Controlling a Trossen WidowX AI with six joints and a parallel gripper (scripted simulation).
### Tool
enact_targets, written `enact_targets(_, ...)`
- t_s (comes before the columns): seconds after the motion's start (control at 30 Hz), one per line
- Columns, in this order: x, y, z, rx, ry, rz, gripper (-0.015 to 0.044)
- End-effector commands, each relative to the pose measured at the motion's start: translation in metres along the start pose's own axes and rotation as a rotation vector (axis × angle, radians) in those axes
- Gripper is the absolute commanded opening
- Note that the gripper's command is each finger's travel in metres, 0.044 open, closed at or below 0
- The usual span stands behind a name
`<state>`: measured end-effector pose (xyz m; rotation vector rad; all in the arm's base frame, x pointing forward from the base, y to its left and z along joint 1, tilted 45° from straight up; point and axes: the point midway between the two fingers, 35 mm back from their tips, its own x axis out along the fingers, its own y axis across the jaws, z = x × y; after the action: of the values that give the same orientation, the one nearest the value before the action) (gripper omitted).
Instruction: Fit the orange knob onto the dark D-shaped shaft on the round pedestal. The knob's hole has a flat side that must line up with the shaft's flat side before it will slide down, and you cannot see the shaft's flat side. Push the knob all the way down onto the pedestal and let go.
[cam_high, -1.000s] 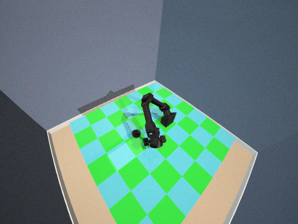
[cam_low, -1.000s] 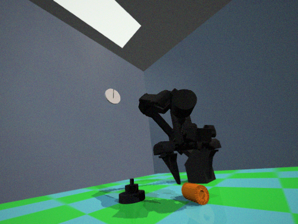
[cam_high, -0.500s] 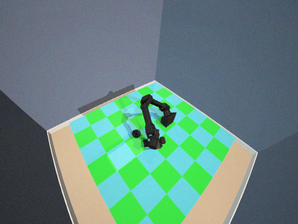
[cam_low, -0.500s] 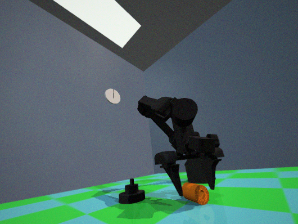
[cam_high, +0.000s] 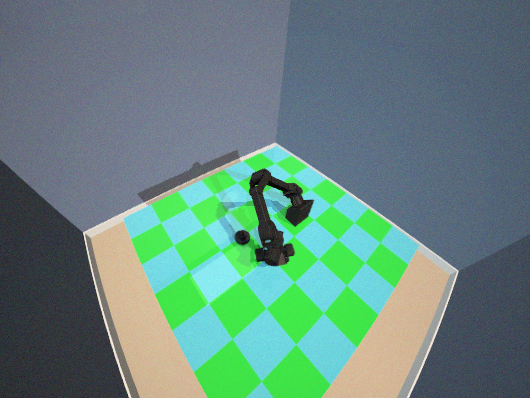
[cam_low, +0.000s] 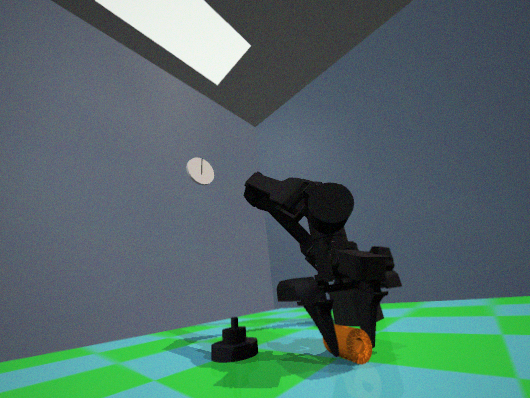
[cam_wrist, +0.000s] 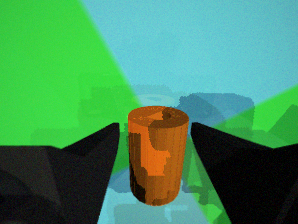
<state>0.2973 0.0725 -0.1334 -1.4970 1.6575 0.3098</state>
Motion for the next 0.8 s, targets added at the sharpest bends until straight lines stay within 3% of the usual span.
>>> enact_targets(0.0, 0.001, 0.0001, -0.0007, -0.004, 0.003, -0.004, 0.024)
enact_targets(0.2, 0.001, 0.0001, -0.0007, -0.004, 0.003, -0.004, 0.024)
enact_targets(0.5, 0.001, 0.0001, -0.0007, -0.004, 0.003, -0.004, 0.0181)
enact_targets(0.77, -0.0013, 0.0002, -0.0027, -0.002, -0.045, -0.001, 0.0181)
